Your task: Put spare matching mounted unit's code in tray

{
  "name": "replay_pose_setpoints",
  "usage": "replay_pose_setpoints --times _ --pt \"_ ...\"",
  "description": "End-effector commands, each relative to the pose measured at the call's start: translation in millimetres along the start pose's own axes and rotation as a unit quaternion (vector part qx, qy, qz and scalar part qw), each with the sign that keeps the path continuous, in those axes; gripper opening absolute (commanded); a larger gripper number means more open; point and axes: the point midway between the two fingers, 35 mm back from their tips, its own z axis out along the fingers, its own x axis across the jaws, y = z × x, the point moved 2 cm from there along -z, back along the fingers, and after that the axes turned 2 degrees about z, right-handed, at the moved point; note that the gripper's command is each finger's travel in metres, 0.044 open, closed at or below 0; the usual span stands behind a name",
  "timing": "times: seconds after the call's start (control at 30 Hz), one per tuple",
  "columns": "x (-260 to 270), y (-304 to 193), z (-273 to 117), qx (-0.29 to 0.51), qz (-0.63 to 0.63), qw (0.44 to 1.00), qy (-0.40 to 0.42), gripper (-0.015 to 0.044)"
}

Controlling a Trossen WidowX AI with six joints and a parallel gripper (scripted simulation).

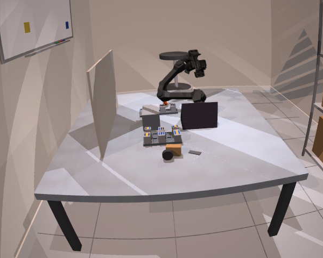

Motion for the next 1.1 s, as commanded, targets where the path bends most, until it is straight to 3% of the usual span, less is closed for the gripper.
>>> replay_pose_setpoints --times 0.0,0.23,0.57,0.83,1.07 --pt "0.0 0.0 0.0 0.000 0.000 1.000 0.000 0.0426" --pt "-2.3 0.0 1.1 0.017 0.008 1.000 0.002 0.0440" --pt "-35.2 -13.0 32.5 0.273 0.137 0.952 0.010 0.0440" --pt "-55.5 -55.4 65.8 0.458 0.248 0.854 0.000 0.0440" --pt "-66.1 -123.9 86.9 0.604 0.358 0.711 -0.032 0.0440"
